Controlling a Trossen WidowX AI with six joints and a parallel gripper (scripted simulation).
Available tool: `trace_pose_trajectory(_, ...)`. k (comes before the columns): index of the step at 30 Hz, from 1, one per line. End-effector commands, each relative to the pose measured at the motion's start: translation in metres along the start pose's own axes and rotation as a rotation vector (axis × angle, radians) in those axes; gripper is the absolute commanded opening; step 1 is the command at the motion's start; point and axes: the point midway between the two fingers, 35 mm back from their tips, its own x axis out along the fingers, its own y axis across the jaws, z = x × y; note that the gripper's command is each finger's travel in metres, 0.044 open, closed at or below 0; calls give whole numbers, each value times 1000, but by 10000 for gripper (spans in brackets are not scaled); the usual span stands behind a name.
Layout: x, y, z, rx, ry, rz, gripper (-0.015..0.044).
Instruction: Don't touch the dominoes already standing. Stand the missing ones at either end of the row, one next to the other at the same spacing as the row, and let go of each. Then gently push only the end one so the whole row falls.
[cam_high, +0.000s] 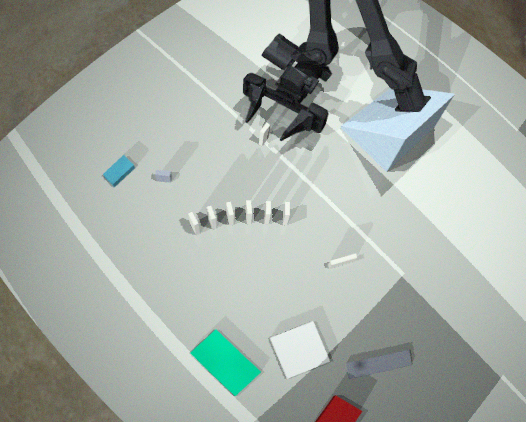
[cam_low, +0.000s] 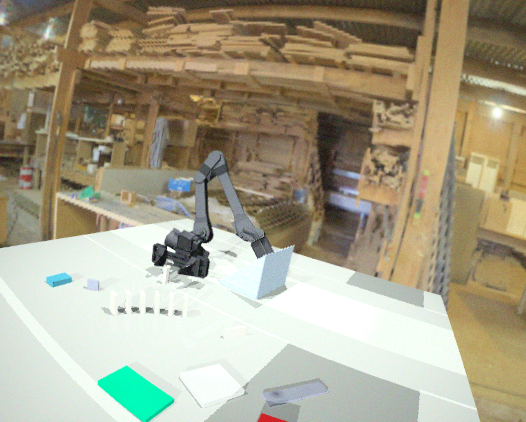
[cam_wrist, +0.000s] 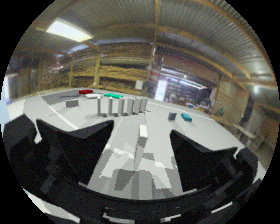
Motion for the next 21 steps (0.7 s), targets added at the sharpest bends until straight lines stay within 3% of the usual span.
trace_pose_trajectory(1, 0, -1, 5, -5, -4, 1, 440)
trace_pose_trajectory(7, 0, -1, 46, -1, -1, 0, 440)
trace_pose_trajectory(12, 3, -2, 50, 41, 12, 4, 440)
trace_pose_trajectory(21, 59, -16, 56, 818, 359, 11, 440)
